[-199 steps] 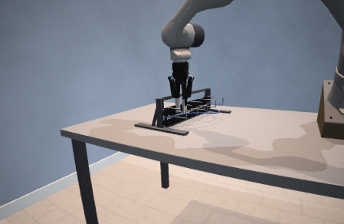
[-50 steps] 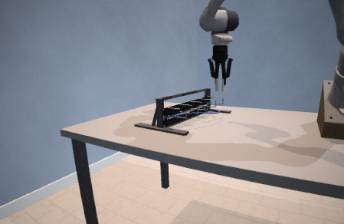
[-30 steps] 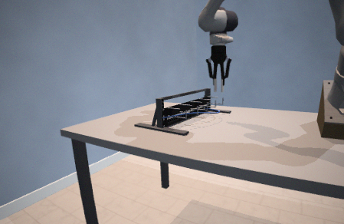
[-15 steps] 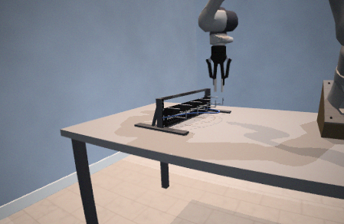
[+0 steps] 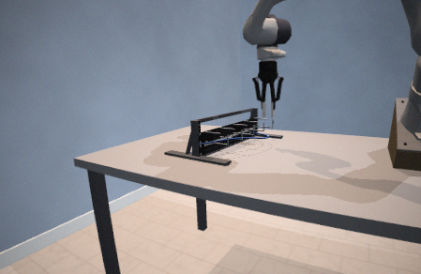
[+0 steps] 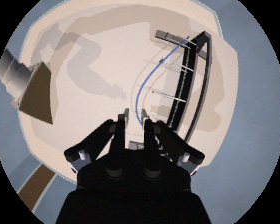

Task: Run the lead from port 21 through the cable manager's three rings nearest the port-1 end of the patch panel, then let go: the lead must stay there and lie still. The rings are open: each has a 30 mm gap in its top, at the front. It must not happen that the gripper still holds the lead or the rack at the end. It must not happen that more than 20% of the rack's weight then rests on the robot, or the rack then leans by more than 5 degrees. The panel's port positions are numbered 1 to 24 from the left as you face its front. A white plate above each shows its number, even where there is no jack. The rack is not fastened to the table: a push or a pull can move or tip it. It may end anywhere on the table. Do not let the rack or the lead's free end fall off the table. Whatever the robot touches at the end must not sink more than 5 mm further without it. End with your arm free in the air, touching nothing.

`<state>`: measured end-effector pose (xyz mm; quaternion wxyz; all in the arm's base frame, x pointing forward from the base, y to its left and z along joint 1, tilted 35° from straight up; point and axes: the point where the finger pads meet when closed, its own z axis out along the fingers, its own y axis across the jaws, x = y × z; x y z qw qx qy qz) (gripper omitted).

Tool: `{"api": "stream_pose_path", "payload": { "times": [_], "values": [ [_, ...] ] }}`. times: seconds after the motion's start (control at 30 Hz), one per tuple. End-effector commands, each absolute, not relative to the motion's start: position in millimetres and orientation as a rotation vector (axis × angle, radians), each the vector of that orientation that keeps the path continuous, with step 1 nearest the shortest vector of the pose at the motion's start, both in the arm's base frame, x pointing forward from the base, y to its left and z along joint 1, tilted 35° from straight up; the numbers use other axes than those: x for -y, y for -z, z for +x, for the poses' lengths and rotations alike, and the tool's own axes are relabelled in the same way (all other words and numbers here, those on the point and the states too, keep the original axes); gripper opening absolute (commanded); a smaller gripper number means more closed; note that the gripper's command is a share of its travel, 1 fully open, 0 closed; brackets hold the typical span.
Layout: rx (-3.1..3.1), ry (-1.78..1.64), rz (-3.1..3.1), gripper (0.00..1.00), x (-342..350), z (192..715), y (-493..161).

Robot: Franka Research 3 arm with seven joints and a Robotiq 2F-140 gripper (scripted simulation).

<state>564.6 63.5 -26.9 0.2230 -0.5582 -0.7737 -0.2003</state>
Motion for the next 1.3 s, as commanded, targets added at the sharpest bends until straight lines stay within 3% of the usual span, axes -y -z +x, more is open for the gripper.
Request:
{"api": "stream_pose_path", "payload": {
  "times": [0.0,1.27],
  "values": [
    [2.15,0.56,-1.538,0.2,-68,566,33],
    [2.15,0.56,-1.538,0.2,-107,558,91]
  ]
}}
